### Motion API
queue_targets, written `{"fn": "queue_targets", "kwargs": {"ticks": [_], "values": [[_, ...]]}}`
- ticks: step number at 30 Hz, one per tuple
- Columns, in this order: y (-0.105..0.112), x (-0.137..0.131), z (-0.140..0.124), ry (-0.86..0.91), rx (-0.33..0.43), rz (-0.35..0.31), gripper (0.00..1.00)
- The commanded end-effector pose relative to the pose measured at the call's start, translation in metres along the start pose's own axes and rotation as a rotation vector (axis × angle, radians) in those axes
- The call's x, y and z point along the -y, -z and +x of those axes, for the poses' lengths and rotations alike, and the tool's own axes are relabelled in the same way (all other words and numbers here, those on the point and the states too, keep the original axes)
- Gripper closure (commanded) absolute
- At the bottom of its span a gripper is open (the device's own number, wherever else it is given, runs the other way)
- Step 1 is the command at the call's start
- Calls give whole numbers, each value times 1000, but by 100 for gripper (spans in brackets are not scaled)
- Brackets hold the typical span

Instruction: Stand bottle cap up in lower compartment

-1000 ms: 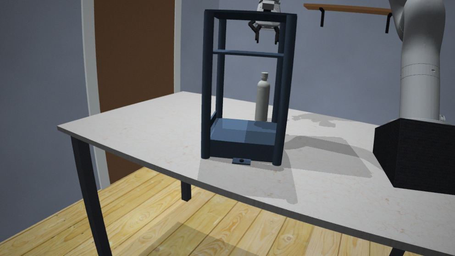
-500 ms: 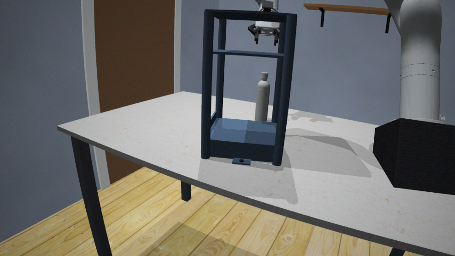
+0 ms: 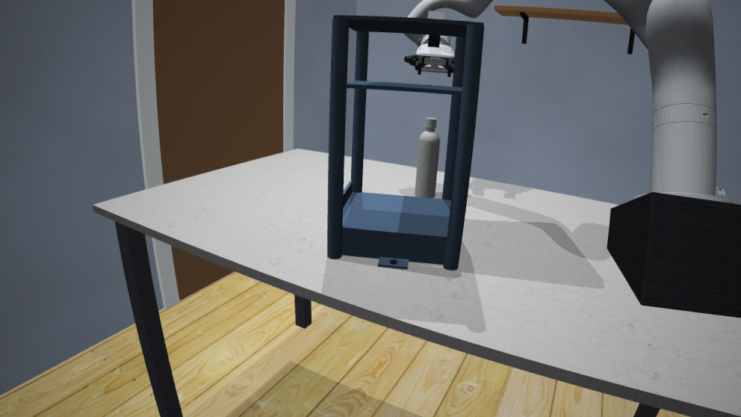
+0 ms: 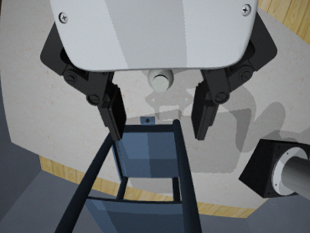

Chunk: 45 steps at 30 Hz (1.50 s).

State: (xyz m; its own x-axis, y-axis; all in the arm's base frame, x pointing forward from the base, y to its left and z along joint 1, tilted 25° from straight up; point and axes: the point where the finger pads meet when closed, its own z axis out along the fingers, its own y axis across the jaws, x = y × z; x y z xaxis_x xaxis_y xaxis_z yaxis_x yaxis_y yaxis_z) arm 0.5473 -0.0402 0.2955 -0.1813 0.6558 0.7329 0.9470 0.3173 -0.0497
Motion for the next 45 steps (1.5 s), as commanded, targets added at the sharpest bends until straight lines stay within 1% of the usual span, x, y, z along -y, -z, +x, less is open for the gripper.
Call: {"fn": "queue_targets", "kwargs": {"ticks": [1,5,8,15,23,45], "values": [[-2,1,-1,-1,-93,11,25],[-2,1,-2,-2,-177,10,25],[-2,1,-3,-3,-225,11,25],[-2,1,-4,-3,-291,11,25],[-2,1,-4,-3,-307,10,25],[-4,1,-7,-6,-308,14,25]]}}
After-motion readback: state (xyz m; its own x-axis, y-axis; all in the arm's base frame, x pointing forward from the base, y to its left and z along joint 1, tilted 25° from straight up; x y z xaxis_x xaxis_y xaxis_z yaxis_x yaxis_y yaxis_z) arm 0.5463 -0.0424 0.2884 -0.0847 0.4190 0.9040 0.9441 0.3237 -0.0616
